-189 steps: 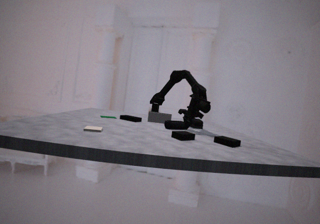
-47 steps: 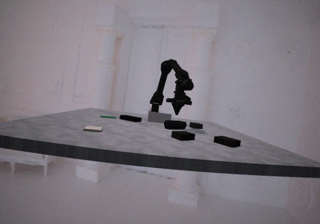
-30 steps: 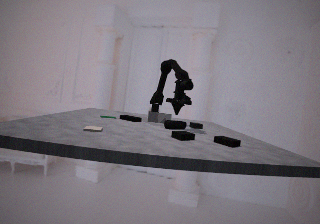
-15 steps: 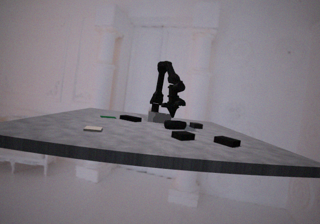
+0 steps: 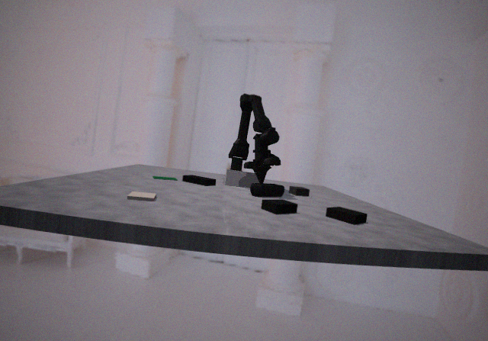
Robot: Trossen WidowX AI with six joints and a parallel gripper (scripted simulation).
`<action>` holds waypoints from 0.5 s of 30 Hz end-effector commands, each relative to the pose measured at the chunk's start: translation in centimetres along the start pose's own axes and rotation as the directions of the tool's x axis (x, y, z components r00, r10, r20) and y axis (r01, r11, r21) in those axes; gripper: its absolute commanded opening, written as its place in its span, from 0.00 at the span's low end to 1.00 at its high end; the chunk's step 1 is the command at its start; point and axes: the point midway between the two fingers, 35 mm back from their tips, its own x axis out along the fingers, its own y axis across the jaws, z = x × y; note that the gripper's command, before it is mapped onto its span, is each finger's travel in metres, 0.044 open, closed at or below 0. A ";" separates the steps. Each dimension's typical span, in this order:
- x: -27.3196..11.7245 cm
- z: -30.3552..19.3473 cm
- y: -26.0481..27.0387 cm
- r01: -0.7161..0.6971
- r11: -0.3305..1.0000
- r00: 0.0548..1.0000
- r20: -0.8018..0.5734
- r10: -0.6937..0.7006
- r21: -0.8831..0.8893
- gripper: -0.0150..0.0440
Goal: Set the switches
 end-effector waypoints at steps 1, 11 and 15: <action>0.8 0.1 0.3 -0.003 1.000 1.000 0.005 0.003 -0.001 0.25; 2.7 0.1 0.8 -0.004 1.000 1.000 0.006 0.004 -0.001 0.25; 3.3 0.1 1.0 -0.004 1.000 1.000 0.006 0.004 -0.001 0.25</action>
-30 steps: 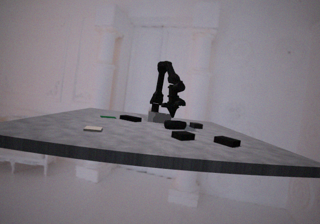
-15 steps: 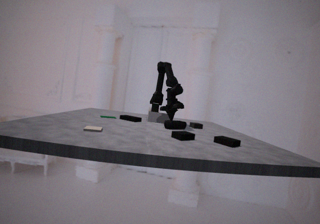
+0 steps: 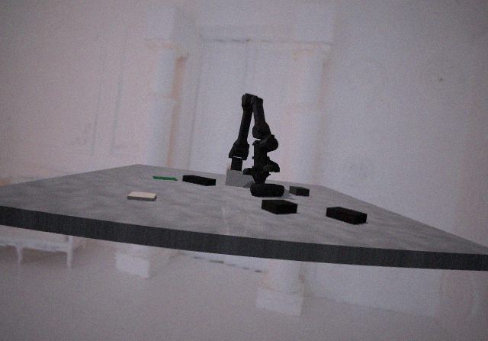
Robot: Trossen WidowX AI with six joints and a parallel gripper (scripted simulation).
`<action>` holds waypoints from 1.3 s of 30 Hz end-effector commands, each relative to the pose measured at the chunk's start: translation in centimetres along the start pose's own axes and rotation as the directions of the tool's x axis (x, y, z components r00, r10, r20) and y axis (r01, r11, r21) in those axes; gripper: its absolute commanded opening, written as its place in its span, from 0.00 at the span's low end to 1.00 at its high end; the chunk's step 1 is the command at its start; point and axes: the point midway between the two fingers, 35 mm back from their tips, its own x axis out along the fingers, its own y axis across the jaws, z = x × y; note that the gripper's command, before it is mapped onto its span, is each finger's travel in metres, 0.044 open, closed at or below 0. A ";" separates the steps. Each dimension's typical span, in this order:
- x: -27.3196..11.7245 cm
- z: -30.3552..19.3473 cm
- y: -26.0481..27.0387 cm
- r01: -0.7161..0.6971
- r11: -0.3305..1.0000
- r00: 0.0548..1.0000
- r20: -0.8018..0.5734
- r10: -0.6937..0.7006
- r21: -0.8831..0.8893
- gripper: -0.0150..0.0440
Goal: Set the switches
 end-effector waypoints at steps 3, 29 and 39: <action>0.5 0.1 0.3 -0.002 1.000 1.000 0.005 0.002 0.003 0.25; 0.7 0.1 -1.4 -0.001 1.000 1.000 0.005 0.001 0.003 0.25; -2.4 0.0 -0.8 -0.014 1.000 1.000 0.005 0.014 0.005 0.25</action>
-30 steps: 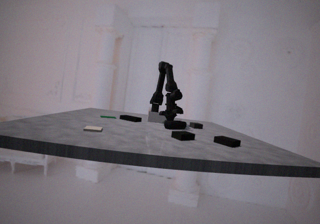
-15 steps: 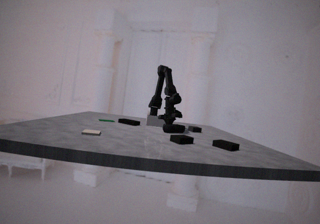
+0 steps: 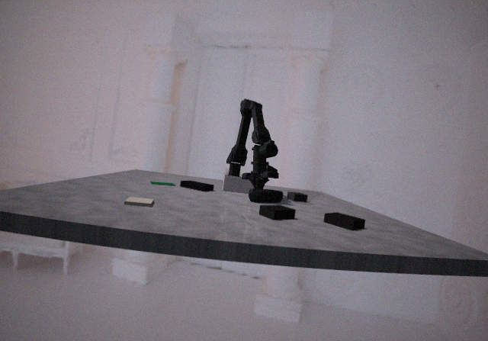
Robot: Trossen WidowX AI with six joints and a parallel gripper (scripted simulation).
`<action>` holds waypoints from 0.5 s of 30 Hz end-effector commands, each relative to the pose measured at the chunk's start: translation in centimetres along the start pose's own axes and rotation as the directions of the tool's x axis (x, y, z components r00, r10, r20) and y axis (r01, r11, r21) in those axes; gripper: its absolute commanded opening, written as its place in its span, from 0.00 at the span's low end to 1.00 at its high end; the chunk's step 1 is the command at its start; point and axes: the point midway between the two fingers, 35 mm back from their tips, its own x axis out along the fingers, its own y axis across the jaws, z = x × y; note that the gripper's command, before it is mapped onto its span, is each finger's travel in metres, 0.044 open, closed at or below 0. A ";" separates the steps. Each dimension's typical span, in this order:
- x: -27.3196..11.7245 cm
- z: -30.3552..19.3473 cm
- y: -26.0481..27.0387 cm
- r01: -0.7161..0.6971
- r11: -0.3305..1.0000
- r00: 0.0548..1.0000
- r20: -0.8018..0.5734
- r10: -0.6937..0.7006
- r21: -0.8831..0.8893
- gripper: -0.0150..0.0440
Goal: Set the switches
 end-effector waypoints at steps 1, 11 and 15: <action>-3.3 0.0 -0.2 0.027 1.000 1.000 0.000 -0.027 -0.004 0.25; -4.1 0.0 -0.6 -0.051 0.999 0.999 -0.001 0.051 -0.004 0.25; -4.1 0.0 -1.0 -0.130 0.992 0.992 -0.004 0.130 -0.003 0.25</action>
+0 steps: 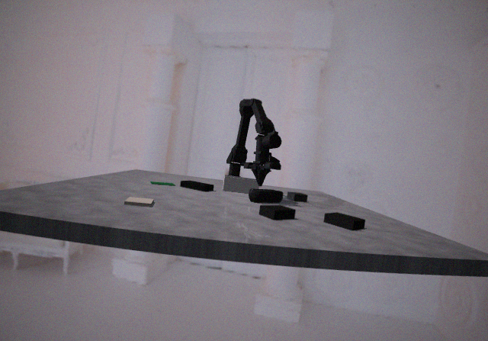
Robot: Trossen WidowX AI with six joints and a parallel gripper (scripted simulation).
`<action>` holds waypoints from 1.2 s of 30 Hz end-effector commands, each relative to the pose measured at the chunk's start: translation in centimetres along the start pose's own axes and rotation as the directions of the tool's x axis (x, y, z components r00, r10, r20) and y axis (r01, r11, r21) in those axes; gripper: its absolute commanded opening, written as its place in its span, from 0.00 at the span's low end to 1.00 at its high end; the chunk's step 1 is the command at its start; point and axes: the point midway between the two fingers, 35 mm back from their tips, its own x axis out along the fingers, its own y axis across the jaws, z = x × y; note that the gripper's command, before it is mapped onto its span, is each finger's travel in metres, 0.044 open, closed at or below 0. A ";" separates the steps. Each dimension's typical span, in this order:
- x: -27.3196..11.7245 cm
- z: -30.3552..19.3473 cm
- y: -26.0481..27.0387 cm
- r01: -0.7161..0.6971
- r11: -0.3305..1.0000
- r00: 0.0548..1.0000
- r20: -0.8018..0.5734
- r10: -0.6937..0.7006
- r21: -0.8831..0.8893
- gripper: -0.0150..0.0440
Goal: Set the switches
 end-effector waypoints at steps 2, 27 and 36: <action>-0.1 0.0 -0.2 -0.051 0.999 0.999 -0.006 0.051 0.001 0.25; -5.0 0.1 -0.8 -0.044 0.999 0.999 -0.002 0.044 -0.002 0.43; -5.0 0.1 -0.8 -0.044 0.999 0.999 -0.002 0.044 -0.002 0.25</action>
